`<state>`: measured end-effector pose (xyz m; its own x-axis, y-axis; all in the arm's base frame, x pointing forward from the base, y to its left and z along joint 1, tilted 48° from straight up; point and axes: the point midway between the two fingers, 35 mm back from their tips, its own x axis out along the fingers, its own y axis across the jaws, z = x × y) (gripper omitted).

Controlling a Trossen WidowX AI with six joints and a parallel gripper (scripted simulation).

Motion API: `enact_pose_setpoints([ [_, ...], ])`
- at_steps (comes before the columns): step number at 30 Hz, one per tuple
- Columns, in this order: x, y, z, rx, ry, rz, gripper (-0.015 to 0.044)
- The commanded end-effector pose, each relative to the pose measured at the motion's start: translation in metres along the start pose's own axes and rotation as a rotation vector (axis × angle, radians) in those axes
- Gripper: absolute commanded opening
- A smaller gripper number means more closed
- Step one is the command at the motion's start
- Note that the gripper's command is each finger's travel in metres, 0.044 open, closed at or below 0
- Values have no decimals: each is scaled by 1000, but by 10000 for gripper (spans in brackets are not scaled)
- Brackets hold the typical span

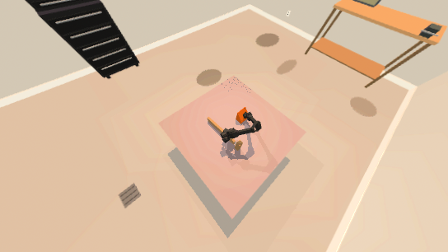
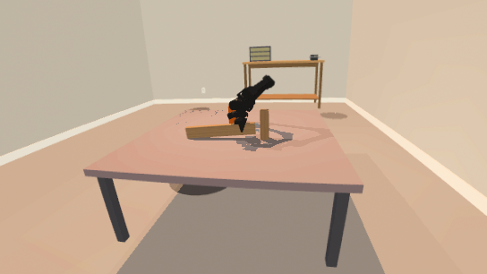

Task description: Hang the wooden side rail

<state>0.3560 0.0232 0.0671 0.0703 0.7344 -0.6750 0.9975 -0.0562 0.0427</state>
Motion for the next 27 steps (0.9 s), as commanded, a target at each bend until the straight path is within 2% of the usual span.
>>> enact_pose_setpoints([
  [1, -4, 1, 0, 6, -1, 12, 0],
  [27, -4, 1, -3, 6, -1, 12, 0],
])
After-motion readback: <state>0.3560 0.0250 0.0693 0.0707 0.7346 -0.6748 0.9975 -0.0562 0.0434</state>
